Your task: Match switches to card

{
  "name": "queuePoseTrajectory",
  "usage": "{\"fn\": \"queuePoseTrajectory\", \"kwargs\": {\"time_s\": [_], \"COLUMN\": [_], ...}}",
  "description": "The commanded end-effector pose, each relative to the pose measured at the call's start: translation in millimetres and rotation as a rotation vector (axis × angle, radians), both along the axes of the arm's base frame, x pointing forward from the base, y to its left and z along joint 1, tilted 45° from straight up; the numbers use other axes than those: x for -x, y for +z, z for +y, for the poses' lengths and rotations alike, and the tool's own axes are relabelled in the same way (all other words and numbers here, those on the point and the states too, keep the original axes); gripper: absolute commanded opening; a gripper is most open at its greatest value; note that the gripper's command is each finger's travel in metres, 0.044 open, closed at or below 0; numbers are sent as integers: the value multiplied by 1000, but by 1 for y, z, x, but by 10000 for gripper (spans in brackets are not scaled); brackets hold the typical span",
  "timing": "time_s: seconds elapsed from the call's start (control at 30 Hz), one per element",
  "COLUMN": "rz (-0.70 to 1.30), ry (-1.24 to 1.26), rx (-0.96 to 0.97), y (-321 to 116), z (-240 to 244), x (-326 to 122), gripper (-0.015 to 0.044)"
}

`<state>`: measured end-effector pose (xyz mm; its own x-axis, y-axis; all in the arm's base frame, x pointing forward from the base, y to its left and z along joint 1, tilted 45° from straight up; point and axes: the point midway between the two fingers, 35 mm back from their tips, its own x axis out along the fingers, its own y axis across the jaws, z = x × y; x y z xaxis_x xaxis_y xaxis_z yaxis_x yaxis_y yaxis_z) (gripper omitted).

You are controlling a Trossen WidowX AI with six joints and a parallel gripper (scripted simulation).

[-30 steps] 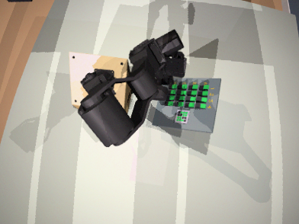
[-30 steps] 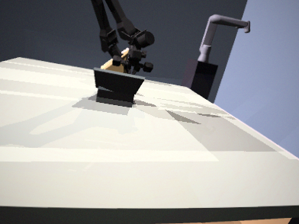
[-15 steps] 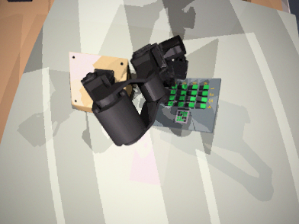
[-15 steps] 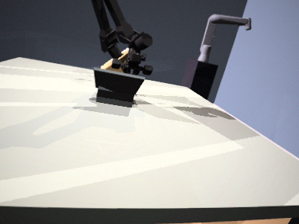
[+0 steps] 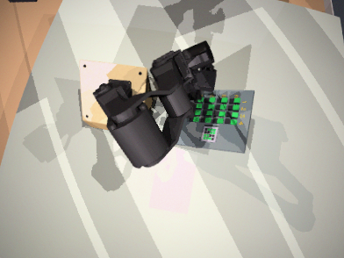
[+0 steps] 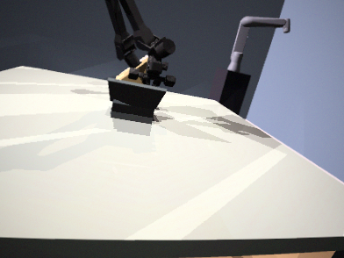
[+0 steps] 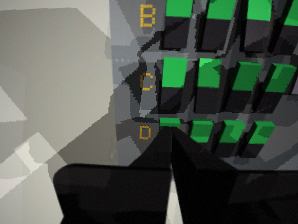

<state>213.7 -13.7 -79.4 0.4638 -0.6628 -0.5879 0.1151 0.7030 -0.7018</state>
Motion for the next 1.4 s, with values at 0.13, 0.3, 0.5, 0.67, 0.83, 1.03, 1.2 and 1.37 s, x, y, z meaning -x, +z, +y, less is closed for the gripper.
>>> {"fn": "queuePoseTrajectory", "kwargs": {"time_s": [0.13, 0.3, 0.5, 0.67, 0.83, 1.03, 1.2, 1.37], "rz": [3, 3, 3, 3, 3, 3, 3, 3], "ry": [2, 2, 2, 2, 2, 2, 2, 2], "rx": [2, 2, 2, 2, 2, 2, 2, 2], "y": [-1, -1, -1, -2, -2, -3, -3, -3], "z": [-1, -1, -2, -2, -3, -3, -4, -4], "x": [0, -1, -1, -1, -2, -2, -2, -3], "gripper": [0, 0, 0, 0, 0, 0, 0, 0]}}
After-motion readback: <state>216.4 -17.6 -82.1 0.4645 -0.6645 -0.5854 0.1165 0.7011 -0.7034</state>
